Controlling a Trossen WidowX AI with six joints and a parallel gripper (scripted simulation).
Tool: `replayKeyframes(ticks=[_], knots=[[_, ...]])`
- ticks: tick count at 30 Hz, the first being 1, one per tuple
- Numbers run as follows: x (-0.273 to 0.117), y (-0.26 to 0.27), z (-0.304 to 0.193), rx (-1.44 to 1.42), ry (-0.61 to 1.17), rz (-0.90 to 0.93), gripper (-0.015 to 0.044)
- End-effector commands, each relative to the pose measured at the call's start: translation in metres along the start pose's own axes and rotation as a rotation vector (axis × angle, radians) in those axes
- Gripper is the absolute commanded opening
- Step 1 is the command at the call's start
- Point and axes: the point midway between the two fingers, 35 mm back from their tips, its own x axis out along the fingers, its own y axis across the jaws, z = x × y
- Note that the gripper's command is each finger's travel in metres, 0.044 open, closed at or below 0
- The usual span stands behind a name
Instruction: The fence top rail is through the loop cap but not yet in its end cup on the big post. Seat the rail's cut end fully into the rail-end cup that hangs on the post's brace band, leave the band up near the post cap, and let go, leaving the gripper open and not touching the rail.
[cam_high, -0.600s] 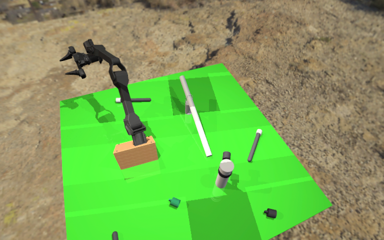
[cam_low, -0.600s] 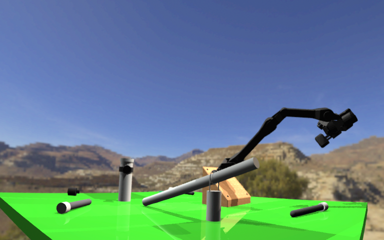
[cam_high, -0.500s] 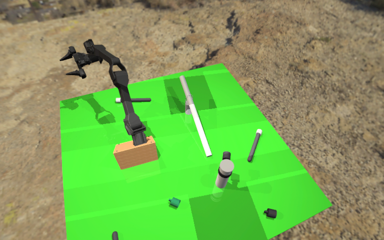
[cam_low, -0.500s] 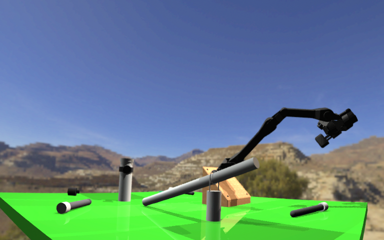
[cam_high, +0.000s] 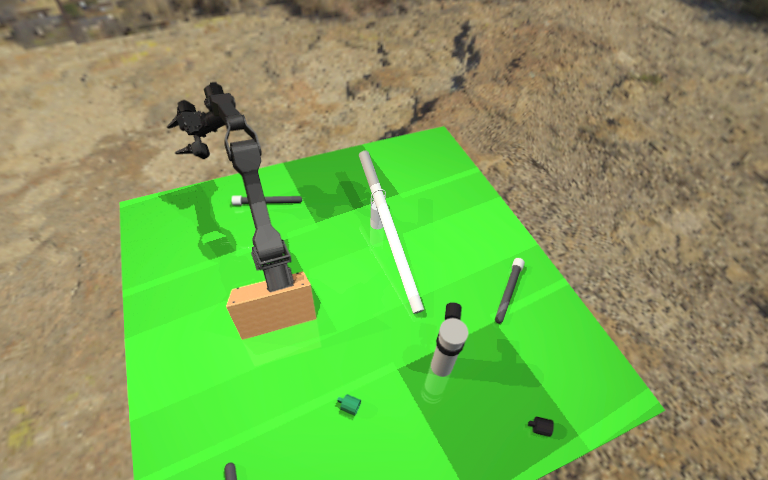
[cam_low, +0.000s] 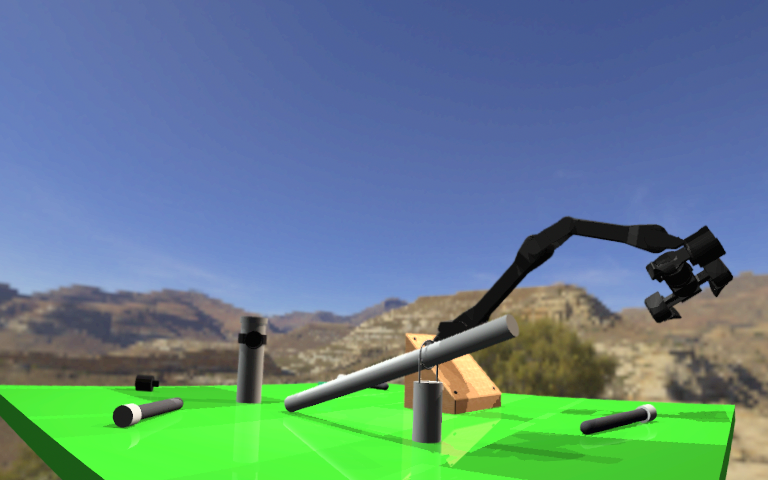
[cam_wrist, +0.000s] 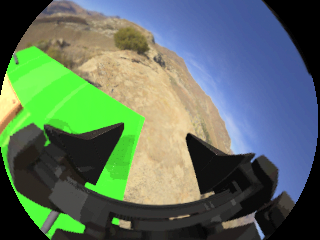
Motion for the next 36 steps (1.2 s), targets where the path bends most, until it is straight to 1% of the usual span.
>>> replayKeyframes(ticks=[1,10,20,28,36], knots=[[-0.022,0.002,-0.035,0.039,0.130,-0.020,0.0440],[-0.105,0.013,-0.118,0.128,0.481,-0.089,0.0440],[-0.224,0.040,-0.179,0.241,0.866,-0.184,0.0440],[-0.332,0.073,-0.196,0.340,1.170,-0.278,0.0440],[-0.440,0.113,-0.181,0.433,1.472,-0.389,0.0440]])
